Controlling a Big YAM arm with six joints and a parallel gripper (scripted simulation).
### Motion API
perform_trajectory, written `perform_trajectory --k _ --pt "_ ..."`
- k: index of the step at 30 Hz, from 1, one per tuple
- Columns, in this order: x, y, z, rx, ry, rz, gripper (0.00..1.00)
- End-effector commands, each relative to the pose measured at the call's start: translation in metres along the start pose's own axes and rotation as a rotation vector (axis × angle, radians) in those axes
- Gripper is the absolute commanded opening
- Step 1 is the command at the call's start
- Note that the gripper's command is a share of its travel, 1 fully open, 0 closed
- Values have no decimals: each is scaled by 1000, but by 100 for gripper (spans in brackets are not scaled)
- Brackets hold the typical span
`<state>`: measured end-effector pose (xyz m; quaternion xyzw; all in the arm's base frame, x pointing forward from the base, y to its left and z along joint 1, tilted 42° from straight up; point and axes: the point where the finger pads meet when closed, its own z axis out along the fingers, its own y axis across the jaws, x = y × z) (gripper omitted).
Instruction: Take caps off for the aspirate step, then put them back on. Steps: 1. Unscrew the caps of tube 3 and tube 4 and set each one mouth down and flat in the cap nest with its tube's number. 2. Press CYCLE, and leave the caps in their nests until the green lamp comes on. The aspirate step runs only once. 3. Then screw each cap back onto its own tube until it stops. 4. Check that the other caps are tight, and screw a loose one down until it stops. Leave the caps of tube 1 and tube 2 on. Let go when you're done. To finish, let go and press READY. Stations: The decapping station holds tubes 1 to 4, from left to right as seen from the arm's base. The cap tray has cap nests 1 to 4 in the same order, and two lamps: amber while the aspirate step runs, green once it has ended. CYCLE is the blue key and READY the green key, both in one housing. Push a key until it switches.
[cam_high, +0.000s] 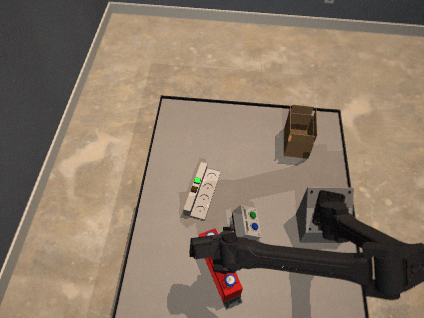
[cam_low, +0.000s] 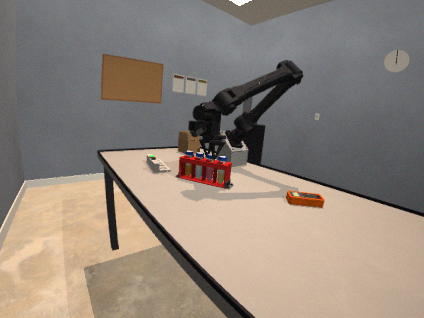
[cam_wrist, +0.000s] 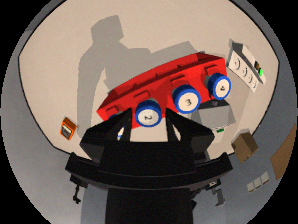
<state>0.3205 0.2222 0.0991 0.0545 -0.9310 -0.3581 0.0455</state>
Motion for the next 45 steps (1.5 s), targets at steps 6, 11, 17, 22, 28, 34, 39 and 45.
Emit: perform_trajectory --k 6,11,17,22,28,34,39,45 --pt "-15 9 -39 -5 -45 -13 49" --pt "-15 7 -52 -5 -39 -7 49" --pt "-12 8 -53 -3 -17 -11 49" --pt "-7 4 -51 0 -18 1 49" --pt "-7 4 -51 0 -18 1 49" --pt "-7 4 -51 0 -18 1 49" --pt "-7 4 -51 0 -18 1 49" --pt "-7 4 -51 0 -18 1 49"
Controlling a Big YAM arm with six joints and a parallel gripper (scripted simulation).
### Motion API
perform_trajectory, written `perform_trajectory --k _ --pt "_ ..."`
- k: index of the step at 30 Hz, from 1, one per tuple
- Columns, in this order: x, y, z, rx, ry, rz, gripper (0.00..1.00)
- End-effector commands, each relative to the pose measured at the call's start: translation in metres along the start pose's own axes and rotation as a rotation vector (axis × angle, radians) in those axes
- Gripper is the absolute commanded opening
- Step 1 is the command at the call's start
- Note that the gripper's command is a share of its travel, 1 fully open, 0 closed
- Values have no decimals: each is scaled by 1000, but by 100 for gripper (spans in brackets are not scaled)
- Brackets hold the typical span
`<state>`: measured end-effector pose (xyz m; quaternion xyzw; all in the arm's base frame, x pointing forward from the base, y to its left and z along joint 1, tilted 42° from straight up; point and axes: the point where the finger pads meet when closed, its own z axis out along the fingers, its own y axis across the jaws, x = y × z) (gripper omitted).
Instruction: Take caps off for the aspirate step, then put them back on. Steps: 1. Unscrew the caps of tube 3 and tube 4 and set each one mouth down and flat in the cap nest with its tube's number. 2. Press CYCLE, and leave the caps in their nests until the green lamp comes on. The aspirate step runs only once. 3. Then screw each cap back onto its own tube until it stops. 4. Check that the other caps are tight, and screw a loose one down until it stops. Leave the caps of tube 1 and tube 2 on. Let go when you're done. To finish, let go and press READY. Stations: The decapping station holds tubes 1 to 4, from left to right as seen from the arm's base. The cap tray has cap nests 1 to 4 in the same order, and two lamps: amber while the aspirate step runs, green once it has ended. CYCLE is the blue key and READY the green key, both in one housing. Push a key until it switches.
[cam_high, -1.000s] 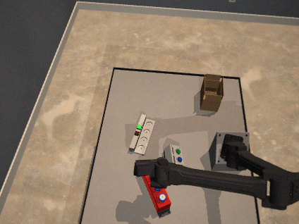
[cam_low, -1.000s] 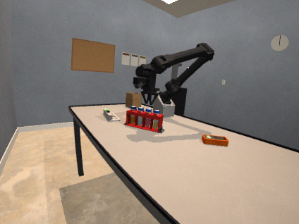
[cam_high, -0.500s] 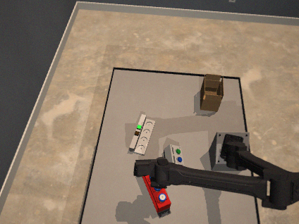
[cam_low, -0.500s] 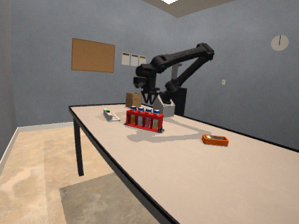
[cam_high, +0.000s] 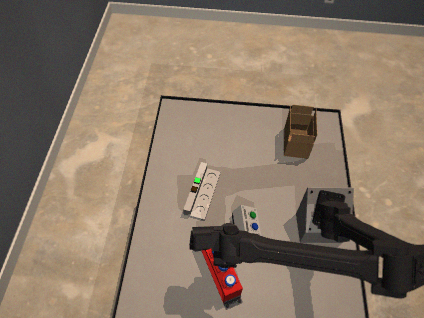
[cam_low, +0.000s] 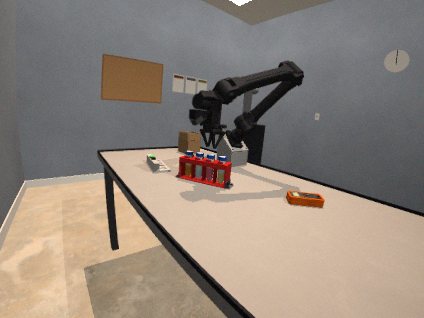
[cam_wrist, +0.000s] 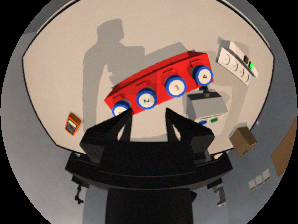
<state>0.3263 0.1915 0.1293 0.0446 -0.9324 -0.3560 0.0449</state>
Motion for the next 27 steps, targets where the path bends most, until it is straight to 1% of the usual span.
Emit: perform_trajectory --k 1,7,8,10,13,16,18,19,21,22,23,27 --pt "-7 7 -7 -4 -10 -17 49" --pt "-7 7 -7 -4 -10 -17 49" --pt "5 -11 -5 -5 7 0 0" --pt "12 -25 -6 -3 3 -4 0" --pt "23 -52 -2 -2 15 7 0" --pt "33 -74 -2 -1 16 7 0" --pt "34 -75 -2 -1 16 7 0" --pt "32 -82 1 0 -2 -10 0" --pt "32 -82 1 0 -2 -10 0" --pt "38 -84 8 0 12 -25 0" --pt "39 -96 6 0 -2 -10 0" --pt "53 -125 17 1 -2 -10 0"
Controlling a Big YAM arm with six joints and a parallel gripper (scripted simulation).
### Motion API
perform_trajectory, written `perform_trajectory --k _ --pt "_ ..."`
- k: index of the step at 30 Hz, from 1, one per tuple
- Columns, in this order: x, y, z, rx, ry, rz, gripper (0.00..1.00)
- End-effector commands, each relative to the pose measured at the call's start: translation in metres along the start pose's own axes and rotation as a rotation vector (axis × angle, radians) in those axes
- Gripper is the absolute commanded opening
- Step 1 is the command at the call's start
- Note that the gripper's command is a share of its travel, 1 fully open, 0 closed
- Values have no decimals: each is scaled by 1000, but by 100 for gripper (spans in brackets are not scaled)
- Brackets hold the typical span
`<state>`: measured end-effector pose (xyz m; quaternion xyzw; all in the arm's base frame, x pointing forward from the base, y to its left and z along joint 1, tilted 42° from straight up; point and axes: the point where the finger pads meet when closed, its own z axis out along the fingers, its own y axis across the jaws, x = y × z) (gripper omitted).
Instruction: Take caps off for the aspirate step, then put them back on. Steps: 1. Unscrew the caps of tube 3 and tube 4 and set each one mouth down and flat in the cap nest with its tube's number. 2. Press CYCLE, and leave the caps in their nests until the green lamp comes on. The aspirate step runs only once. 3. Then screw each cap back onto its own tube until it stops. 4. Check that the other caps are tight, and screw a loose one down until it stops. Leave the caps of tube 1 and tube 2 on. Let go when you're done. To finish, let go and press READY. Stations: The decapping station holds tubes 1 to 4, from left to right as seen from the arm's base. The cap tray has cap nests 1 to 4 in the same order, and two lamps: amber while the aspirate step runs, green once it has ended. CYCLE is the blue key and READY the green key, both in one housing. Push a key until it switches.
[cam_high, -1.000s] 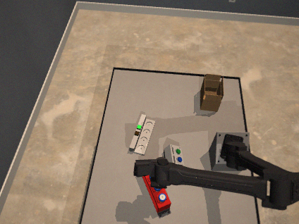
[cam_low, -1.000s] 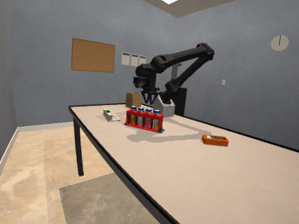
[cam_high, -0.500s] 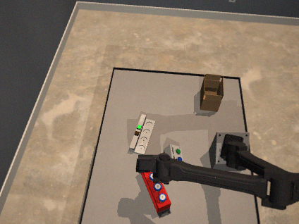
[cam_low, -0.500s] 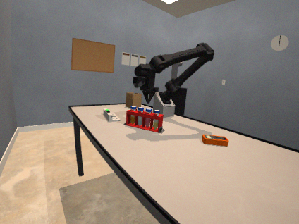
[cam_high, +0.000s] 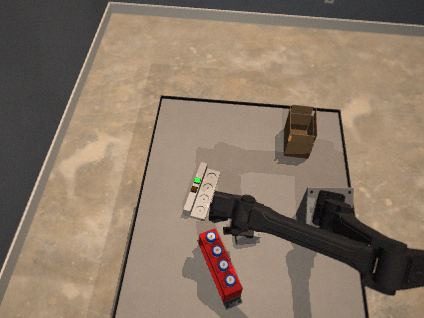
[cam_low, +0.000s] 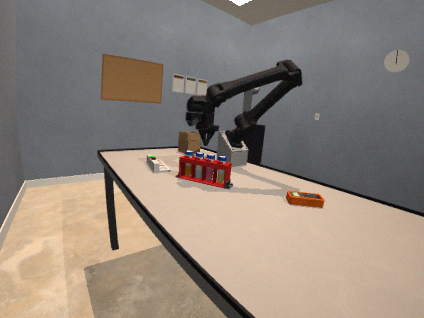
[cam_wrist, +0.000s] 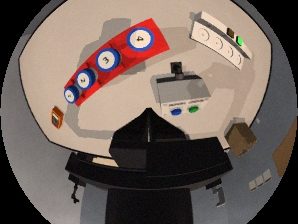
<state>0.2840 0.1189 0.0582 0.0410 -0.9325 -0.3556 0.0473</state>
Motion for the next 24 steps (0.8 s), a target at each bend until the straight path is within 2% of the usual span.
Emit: perform_trajectory --k 1,9,11,15,18,20,22,24 --pt "9 -33 10 0 -3 -18 0" --pt "36 -90 32 0 -3 -18 0" --pt "36 -90 32 0 -3 -18 0" --pt "50 -118 43 0 -2 -18 0" --pt "50 -118 43 -2 -3 -18 0" --pt "40 -113 39 5 -8 -32 0" --pt "51 -111 54 -4 16 -41 0" --pt "51 -111 60 -4 16 -19 0"
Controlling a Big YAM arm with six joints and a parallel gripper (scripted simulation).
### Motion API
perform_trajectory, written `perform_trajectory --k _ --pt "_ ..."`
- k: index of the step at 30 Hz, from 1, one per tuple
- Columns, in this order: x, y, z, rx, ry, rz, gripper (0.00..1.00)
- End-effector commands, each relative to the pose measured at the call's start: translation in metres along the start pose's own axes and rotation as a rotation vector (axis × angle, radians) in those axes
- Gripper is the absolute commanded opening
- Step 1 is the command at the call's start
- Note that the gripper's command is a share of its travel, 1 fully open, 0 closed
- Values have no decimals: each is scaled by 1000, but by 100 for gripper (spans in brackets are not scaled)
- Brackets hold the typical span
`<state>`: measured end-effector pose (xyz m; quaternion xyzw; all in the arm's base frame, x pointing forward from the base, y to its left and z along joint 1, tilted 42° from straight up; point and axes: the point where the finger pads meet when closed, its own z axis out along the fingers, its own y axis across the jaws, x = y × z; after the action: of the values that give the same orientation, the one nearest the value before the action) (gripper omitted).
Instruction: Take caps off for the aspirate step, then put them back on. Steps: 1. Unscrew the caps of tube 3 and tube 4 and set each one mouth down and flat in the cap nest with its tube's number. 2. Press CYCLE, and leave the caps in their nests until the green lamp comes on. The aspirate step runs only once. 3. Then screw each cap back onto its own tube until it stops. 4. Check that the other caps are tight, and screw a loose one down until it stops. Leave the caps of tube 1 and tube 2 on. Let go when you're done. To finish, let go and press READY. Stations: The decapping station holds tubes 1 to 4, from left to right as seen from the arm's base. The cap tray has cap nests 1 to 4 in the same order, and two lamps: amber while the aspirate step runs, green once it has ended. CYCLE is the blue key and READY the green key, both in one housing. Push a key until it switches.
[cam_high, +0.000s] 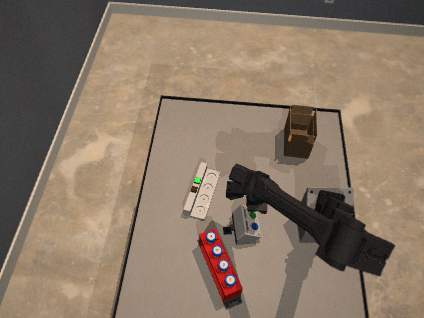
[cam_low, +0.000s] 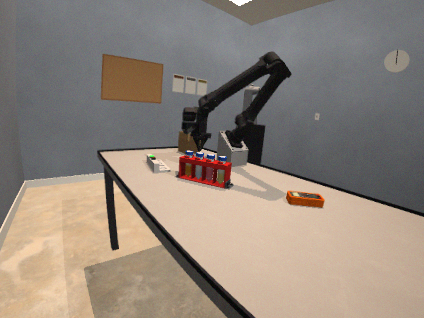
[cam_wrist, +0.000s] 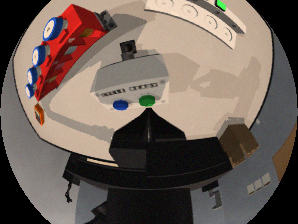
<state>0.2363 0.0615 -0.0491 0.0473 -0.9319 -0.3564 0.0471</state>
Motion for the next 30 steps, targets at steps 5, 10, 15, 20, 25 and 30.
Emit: perform_trajectory --k 5,10,15,20,25,30 --pt "4 0 18 -3 10 -4 0" --pt "-6 -1 10 5 -11 -19 0" --pt "-6 -1 9 6 -23 -12 0" --pt "-13 0 7 9 -28 -23 0" --pt "-16 3 7 9 -23 -28 0" --pt "-18 5 6 8 -16 -30 0"
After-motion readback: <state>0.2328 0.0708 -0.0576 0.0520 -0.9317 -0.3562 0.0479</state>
